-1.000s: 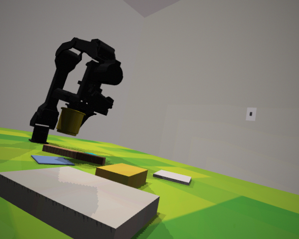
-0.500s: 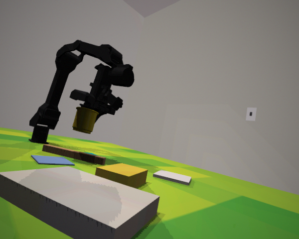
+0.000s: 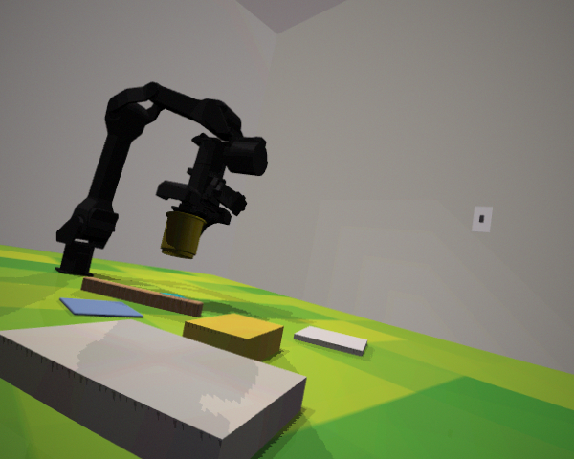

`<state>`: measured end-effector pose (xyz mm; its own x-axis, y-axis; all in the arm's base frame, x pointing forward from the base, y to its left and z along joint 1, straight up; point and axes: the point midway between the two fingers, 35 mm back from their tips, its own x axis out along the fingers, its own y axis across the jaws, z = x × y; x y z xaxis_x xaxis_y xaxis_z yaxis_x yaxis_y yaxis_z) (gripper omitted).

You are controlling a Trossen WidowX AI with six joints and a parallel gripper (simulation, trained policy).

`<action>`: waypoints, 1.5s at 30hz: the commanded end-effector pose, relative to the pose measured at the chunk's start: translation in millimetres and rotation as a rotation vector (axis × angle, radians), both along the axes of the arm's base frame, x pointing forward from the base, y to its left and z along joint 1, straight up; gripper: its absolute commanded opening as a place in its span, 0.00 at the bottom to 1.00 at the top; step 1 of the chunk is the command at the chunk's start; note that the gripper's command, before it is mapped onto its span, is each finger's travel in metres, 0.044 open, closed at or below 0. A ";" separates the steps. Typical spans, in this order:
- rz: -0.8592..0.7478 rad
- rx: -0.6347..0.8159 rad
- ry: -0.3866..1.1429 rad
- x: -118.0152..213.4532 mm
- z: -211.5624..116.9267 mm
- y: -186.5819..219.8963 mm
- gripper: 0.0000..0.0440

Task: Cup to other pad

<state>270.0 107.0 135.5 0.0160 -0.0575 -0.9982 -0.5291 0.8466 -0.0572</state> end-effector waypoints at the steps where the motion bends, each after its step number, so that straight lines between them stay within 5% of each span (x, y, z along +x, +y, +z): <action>1: 0.000 0.006 -0.016 -7.7 -1.4 9.2 0.00; 34: -0.092 0.022 -0.087 -46.5 -61.3 27.3 0.01; 45: -0.127 0.027 -0.106 -53.6 -77.9 24.1 0.12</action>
<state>217.0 132.8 60.4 0.1007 -0.0421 -0.9940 -0.4251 0.9015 -0.0812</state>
